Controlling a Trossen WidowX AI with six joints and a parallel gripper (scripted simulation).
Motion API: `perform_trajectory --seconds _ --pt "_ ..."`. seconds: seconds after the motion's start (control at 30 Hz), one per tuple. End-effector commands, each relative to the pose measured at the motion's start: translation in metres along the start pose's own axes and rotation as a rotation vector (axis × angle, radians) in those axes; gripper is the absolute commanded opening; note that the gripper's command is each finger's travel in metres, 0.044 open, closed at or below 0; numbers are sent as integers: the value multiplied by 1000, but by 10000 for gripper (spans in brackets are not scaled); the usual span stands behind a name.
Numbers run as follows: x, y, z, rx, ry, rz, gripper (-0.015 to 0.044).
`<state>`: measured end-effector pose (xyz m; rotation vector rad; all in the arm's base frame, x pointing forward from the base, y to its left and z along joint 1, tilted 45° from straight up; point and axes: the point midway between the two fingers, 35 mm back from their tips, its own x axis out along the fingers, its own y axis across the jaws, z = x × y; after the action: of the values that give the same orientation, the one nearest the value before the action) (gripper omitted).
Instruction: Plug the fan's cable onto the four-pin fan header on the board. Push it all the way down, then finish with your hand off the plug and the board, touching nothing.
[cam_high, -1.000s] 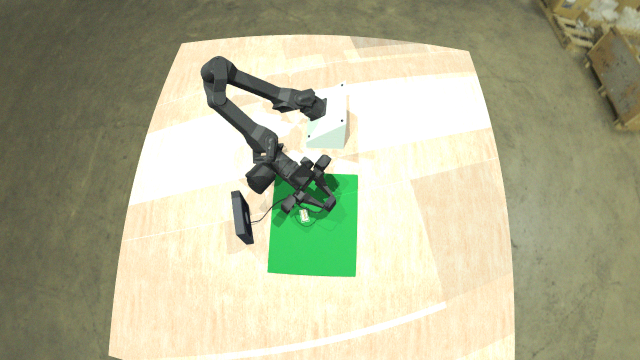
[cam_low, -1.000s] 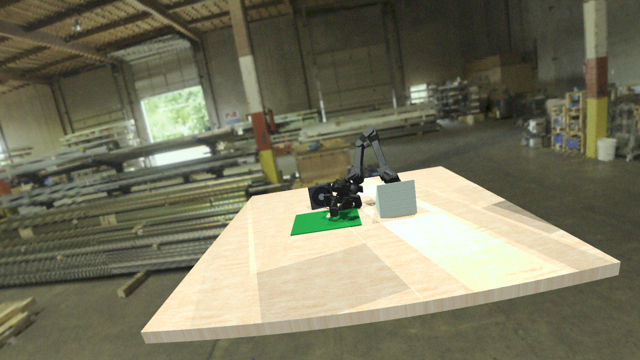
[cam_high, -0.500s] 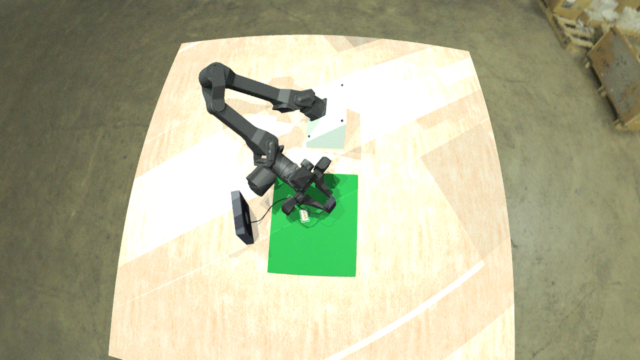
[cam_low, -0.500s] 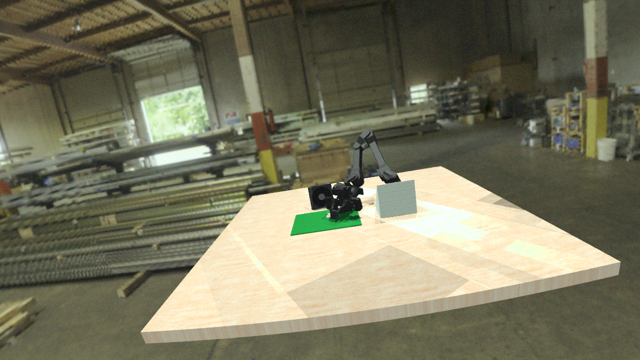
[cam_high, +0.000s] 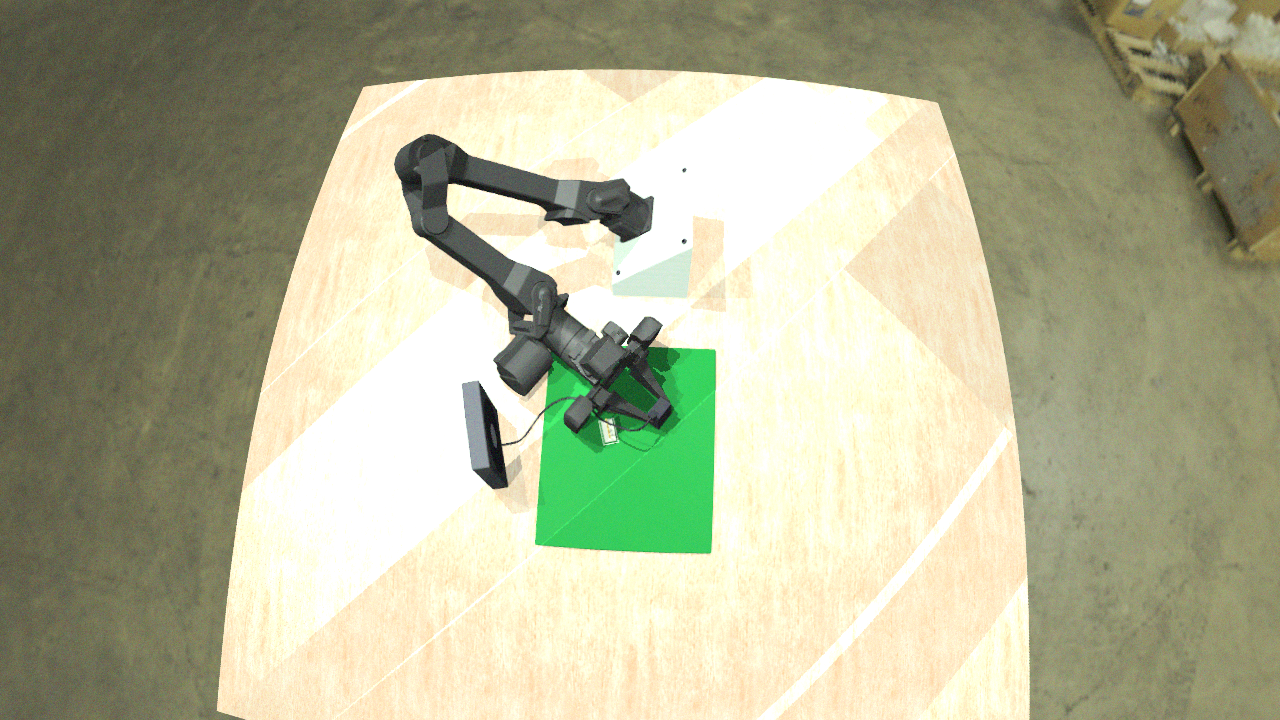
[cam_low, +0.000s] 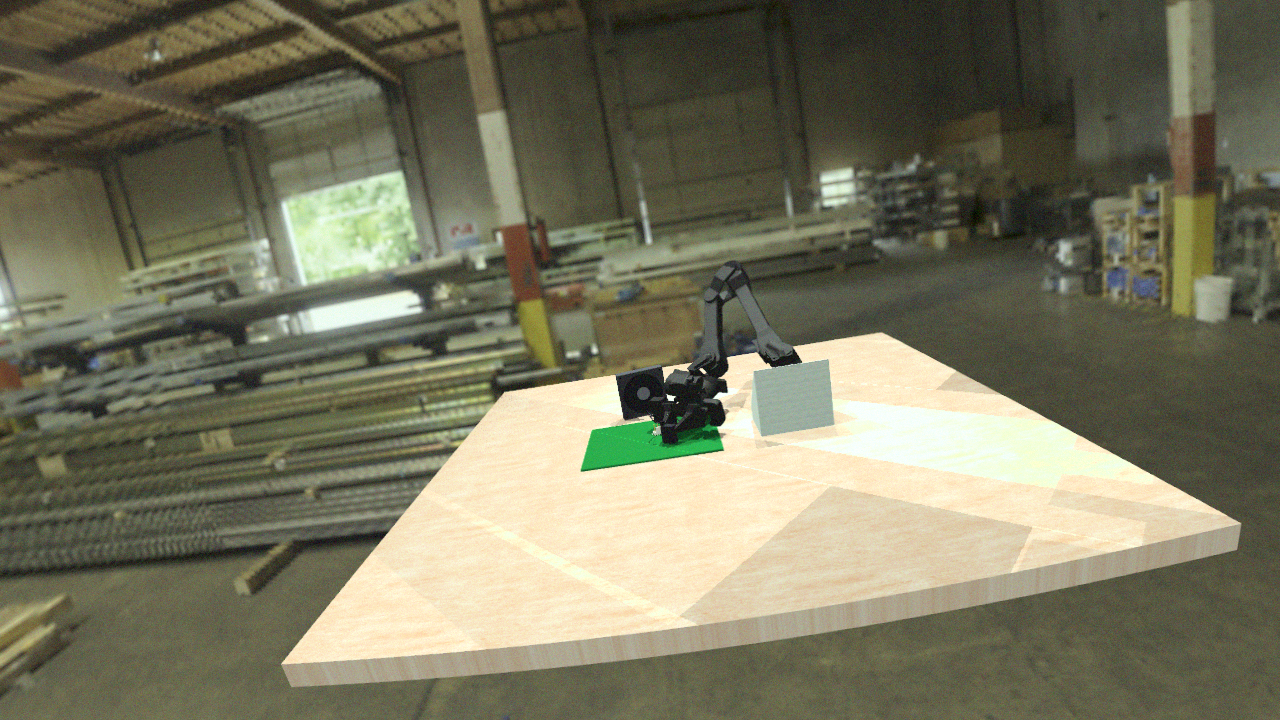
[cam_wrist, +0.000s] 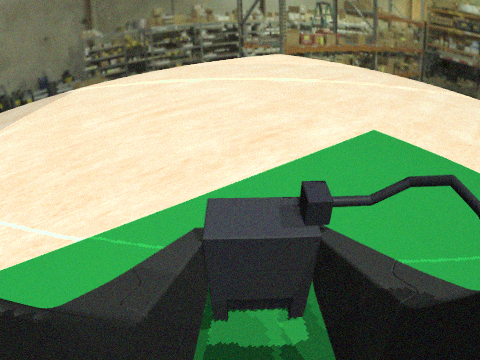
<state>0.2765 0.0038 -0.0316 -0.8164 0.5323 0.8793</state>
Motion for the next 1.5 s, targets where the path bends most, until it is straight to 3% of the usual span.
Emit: perform_trajectory --seconds 0.0,1.33,1.47 --pt "0 0 0 1 0 1 0" --pt "0 0 0 1 0 1 0" --pt "0 0 0 0 0 0 105"
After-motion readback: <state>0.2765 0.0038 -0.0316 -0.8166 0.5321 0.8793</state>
